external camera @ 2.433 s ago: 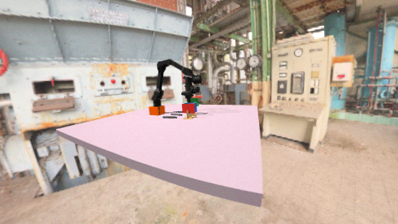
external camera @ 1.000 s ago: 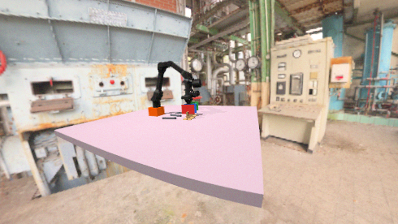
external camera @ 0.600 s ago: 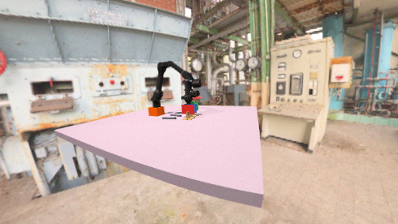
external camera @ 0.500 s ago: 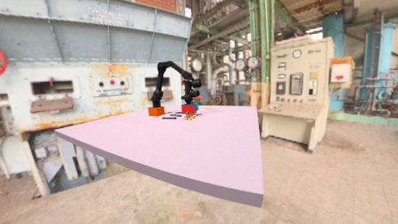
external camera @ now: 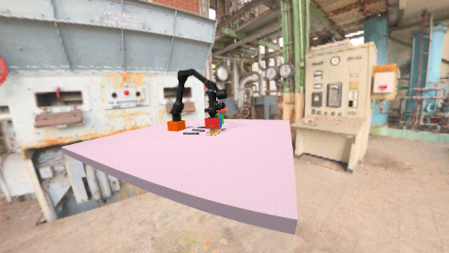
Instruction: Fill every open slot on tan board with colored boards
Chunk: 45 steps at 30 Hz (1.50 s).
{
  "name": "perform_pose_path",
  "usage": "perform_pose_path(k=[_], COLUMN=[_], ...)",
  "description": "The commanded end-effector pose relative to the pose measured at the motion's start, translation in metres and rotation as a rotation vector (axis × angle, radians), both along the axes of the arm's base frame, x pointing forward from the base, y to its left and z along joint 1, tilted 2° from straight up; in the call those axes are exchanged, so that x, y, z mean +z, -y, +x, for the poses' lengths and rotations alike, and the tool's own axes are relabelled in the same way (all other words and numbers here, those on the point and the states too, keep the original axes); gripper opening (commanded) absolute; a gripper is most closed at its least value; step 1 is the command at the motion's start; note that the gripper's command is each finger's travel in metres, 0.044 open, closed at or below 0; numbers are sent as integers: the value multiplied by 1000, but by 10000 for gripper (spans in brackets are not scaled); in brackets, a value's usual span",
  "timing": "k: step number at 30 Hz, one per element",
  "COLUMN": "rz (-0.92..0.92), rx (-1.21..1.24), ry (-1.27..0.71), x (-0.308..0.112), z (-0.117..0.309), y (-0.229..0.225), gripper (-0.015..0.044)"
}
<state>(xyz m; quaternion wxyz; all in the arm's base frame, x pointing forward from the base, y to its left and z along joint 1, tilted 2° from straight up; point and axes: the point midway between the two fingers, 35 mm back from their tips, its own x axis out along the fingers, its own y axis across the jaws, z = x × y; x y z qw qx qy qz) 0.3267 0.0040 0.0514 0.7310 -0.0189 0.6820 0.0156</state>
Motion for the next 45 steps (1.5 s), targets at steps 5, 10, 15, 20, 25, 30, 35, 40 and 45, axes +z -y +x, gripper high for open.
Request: perform_pose_path(k=[5,10,15,20,25,30,35,40,45], rz=[2,2,1,1,1,0,1,2,2], rx=[-16,-17,-1,4,11,16,6,-5,-13], ry=[-7,-7,-7,-7,-7,-7,-7,-7,-7], x=[-2,-2,-2,-2,-1,-1,-1,-2,-2], z=[-3,-1,-2,-3,-3,-2,-2,-3,-3], y=[0,1,1,1,1,1,0,0,0], gripper=[0,0,0,0,0,0,0,0,0])
